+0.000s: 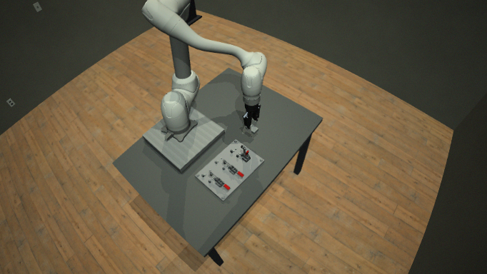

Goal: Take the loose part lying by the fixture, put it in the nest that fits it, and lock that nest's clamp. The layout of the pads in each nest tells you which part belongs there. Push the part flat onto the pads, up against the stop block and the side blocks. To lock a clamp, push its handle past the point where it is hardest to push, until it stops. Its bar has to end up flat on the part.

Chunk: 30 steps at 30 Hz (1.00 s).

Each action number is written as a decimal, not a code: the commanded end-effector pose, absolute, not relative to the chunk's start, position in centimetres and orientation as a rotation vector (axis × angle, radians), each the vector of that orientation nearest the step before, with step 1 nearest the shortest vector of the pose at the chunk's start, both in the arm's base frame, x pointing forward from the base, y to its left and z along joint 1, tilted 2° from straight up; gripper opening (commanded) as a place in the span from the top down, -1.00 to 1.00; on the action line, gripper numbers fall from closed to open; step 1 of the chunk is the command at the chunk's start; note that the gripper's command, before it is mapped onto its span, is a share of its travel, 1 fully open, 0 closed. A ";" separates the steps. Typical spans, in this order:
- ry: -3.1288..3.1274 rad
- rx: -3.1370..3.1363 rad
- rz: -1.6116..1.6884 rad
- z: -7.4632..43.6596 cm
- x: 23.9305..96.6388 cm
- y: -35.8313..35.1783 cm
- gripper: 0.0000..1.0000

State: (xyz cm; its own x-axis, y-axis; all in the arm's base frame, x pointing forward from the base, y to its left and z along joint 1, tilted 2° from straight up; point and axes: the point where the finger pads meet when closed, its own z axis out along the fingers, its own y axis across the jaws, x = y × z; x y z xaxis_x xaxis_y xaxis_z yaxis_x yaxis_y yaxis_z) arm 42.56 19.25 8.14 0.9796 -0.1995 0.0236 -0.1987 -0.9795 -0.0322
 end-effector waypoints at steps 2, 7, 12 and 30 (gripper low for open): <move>0.311 -3.096 -0.041 8.1 42.5 19.0 0.80; 0.311 -3.096 -0.041 8.0 42.3 17.9 0.80; 0.311 -3.096 -0.041 7.8 42.0 16.3 0.80; 0.311 -3.096 -0.041 7.1 40.8 9.7 0.80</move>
State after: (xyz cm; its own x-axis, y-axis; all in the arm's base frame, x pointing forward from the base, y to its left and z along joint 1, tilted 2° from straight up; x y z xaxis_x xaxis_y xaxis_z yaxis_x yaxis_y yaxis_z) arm 40.94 10.70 7.24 0.9796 -0.1998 0.0237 -0.1990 -0.9795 -0.0314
